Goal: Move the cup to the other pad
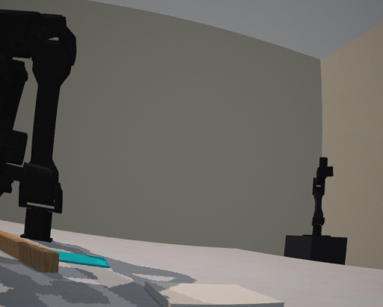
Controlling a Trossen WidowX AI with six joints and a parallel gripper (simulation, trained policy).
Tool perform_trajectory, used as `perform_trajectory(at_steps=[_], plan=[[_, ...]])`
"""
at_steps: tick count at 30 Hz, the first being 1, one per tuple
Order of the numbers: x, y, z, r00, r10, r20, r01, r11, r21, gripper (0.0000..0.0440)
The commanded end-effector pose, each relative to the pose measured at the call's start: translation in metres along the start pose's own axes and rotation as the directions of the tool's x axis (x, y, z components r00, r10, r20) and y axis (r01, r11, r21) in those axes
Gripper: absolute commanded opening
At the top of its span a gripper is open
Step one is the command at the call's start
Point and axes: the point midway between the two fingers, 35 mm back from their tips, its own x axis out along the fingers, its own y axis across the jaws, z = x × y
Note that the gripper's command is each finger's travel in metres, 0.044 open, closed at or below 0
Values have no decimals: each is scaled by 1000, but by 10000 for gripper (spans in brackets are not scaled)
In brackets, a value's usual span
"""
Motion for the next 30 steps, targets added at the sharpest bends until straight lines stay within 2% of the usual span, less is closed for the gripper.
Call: perform_trajectory(at_steps=[1, 14, 30], plan=[[-9, 1, -2, 1000, 4, 13, -4, 1000, -22, 40], [-51, 23, -7, 999, 12, 53, -7, 996, -91, 29], [-68, 73, 2, 994, -1, 113, 22, 981, -191, 14]])
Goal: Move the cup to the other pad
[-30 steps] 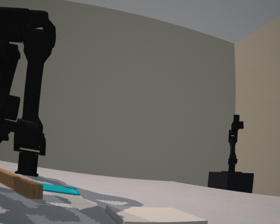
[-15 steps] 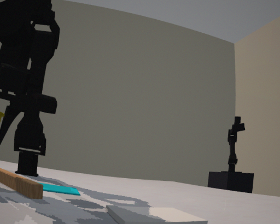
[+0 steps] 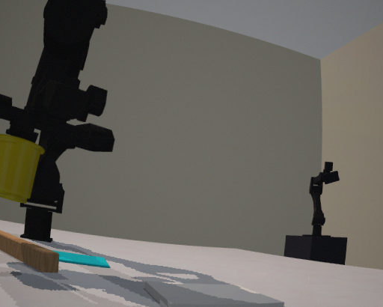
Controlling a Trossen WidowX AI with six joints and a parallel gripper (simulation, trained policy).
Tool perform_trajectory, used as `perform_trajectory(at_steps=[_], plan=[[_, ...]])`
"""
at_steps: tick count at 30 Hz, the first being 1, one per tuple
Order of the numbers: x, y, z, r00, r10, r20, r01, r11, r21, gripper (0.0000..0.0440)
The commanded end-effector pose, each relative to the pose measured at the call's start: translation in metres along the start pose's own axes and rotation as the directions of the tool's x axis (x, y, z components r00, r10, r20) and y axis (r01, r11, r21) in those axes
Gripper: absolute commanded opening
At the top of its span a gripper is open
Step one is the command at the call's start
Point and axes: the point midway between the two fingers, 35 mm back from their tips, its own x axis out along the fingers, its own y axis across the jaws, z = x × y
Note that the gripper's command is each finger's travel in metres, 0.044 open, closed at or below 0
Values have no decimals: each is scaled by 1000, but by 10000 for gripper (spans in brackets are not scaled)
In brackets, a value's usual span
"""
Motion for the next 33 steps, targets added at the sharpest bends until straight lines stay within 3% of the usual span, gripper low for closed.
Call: perform_trajectory(at_steps=[1, 20, 33], plan=[[-2, 10, 2, 1000, 0, 12, 0, 1000, -13, 13], [-5, 72, 6, 998, -16, 68, 20, 997, -73, 0], [11, 96, -6, 996, -29, 84, 34, 998, -61, 0]])
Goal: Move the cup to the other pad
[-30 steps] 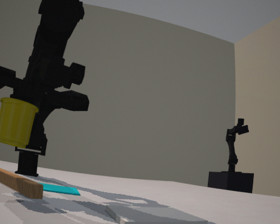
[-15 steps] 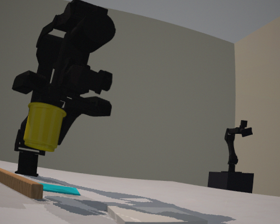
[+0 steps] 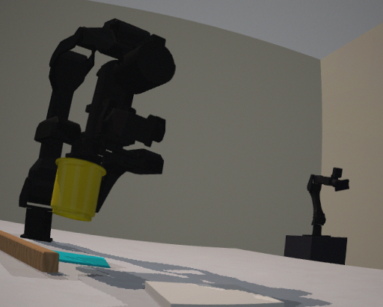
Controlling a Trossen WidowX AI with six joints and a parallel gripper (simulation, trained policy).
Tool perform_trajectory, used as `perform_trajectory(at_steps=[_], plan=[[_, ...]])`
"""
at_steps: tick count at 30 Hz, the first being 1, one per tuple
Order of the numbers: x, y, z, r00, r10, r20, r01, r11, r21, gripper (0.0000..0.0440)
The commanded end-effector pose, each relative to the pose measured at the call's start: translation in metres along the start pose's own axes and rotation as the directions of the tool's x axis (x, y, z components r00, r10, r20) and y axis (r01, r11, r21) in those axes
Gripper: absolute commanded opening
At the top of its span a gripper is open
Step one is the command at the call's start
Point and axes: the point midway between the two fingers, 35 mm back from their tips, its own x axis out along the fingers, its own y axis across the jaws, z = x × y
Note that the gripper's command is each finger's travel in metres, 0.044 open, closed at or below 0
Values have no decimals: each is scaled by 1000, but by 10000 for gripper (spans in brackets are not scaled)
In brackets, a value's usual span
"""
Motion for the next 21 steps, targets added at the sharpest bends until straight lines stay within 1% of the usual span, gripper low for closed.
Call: perform_trajectory(at_steps=[1, 16, 21], plan=[[4, 3, -4, 1000, -7, 2, 7, 1000, 8, 0], [34, 19, -24, 1000, -17, 9, 16, 998, 53, 0], [43, 24, -32, 1000, -22, 3, 22, 998, 66, 10]])
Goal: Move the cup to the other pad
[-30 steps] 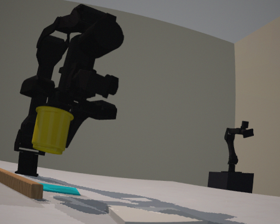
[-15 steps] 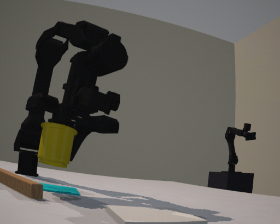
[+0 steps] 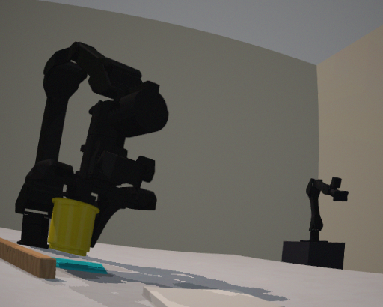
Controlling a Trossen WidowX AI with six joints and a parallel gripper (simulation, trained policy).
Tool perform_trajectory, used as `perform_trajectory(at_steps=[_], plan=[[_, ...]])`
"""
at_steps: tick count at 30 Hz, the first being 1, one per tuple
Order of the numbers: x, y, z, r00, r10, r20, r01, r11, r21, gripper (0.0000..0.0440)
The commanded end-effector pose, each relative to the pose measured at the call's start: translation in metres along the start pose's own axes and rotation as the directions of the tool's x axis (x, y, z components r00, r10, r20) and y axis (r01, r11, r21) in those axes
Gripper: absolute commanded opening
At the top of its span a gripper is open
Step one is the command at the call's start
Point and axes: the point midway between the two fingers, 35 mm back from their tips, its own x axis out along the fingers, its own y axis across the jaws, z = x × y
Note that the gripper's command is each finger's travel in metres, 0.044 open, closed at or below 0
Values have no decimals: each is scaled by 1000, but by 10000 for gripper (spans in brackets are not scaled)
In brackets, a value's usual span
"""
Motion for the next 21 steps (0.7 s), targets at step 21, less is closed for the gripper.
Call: perform_trajectory(at_steps=[21], plan=[[-4, 0, -1, 991, 31, 131, -37, 998, 50, 170]])
